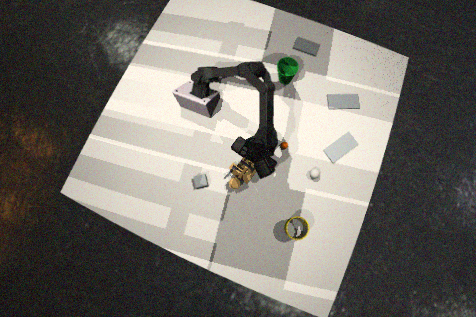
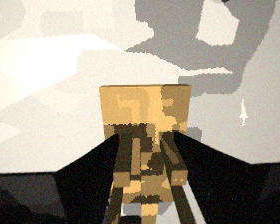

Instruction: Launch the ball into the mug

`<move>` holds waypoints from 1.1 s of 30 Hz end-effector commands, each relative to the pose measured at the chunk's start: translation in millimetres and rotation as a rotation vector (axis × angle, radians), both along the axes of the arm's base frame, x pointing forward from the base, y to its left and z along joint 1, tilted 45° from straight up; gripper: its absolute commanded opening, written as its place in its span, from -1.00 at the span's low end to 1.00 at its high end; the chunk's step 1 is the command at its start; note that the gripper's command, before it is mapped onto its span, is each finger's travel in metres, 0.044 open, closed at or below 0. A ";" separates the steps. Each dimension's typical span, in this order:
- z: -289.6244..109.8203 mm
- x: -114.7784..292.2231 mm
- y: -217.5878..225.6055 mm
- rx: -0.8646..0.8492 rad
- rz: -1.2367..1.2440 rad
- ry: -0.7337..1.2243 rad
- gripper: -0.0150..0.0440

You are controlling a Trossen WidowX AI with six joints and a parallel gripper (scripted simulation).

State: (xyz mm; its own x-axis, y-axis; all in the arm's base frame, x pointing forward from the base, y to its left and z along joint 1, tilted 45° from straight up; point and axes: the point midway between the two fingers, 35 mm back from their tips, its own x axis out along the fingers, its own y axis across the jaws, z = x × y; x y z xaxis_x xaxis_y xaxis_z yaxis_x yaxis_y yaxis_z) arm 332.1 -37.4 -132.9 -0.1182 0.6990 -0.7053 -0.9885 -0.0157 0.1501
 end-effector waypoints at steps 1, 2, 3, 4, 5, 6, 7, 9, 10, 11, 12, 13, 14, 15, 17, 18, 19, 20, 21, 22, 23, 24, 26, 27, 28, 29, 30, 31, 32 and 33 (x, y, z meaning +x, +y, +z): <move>25.5 8.7 -29.6 -0.023 -0.014 -0.033 -0.49; 25.5 8.7 -29.6 -0.023 -0.014 -0.033 -0.49; 25.5 8.7 -29.6 -0.023 -0.014 -0.033 -0.49; 25.5 8.7 -29.6 -0.023 -0.014 -0.033 -0.49; 25.5 8.7 -29.6 -0.023 -0.018 -0.030 -0.49; 25.4 8.7 -29.6 -0.025 -0.030 -0.018 -0.49; 25.3 8.8 -29.6 -0.027 -0.050 0.001 -0.49; 25.0 9.0 -29.6 -0.034 -0.097 0.047 -0.49; 24.9 9.1 -29.6 -0.037 -0.122 0.070 -0.49; 24.7 9.1 -29.6 -0.040 -0.146 0.094 -0.49; 24.6 9.2 -29.7 -0.043 -0.170 0.118 -0.49; 24.4 9.3 -29.7 -0.047 -0.195 0.141 -0.49; 24.2 9.6 -29.7 -0.050 -0.219 0.165 -0.49; 24.1 9.9 -29.7 -0.053 -0.243 0.188 -0.49; 23.7 10.6 -29.8 -0.059 -0.292 0.236 -0.49; 23.5 11.0 -29.8 -0.063 -0.316 0.259 -0.49; 23.3 11.5 -29.9 -0.066 -0.341 0.283 -0.49; 23.0 12.1 -30.0 -0.069 -0.365 0.306 -0.49; 22.8 12.7 -30.0 -0.072 -0.389 0.330 -0.49; 22.5 13.3 -30.1 -0.075 -0.414 0.354 -0.49; 22.2 14.1 -30.3 -0.078 -0.438 0.377 -0.49; 21.8 14.9 -30.5 -0.082 -0.462 0.401 -0.49; 21.0 16.8 -30.9 -0.088 -0.511 0.448 -0.49; 20.5 17.8 -31.2 -0.091 -0.535 0.472 -0.49; 20.0 18.8 -31.5 -0.094 -0.559 0.496 -0.49; 19.3 20.3 -32.0 -0.097 -0.583 0.519 -0.49; 18.6 21.7 -32.4 -0.100 -0.608 0.543 -0.49; 17.8 23.1 -32.9 -0.104 -0.632 0.567 -0.49; 16.5 25.5 -34.0 -0.107 -0.656 0.590 -0.49; 15.4 27.4 -34.9 -0.109 -0.676 0.609 -0.49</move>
State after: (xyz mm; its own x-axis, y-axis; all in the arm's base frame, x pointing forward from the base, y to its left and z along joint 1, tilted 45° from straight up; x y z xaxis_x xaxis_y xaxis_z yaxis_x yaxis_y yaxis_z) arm 352.7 -66.7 -115.8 -0.0926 0.6901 -0.7178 -0.6009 0.5361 0.5929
